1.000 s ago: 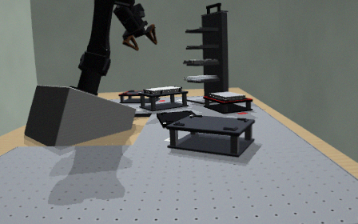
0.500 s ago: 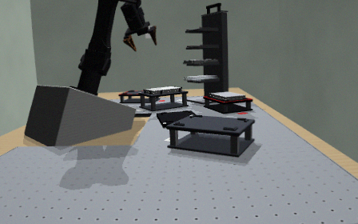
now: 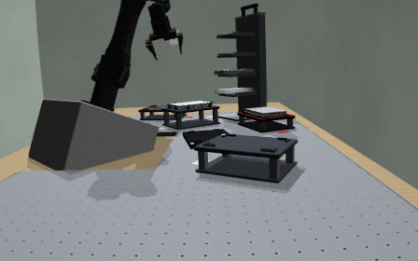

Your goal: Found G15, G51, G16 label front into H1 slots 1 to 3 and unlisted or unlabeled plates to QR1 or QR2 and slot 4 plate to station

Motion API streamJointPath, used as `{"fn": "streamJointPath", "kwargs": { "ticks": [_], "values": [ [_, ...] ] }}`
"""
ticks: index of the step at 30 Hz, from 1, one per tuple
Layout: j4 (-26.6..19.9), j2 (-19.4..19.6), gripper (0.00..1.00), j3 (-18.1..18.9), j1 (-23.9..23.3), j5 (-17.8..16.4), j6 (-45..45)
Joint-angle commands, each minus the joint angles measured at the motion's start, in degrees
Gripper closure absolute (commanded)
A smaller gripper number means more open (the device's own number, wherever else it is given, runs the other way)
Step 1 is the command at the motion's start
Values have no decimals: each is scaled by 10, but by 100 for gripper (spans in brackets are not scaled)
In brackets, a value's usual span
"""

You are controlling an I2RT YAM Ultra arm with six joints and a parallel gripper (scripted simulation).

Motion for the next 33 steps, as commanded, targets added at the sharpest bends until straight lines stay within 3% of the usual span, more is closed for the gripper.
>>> {"fn": "streamJointPath", "kwargs": {
  "ticks": [1,3,5,17,19,33],
  "values": [
    [-70,10,0,38,-4,-24,-44],
    [-96,26,0,64,-8,-33,-63],
    [-96,26,0,64,-8,-33,-63],
    [-262,139,0,247,-26,-71,-176],
    [-270,161,0,281,-28,-75,-194],
    [-266,188,0,298,-30,-71,-188]
  ]
}}
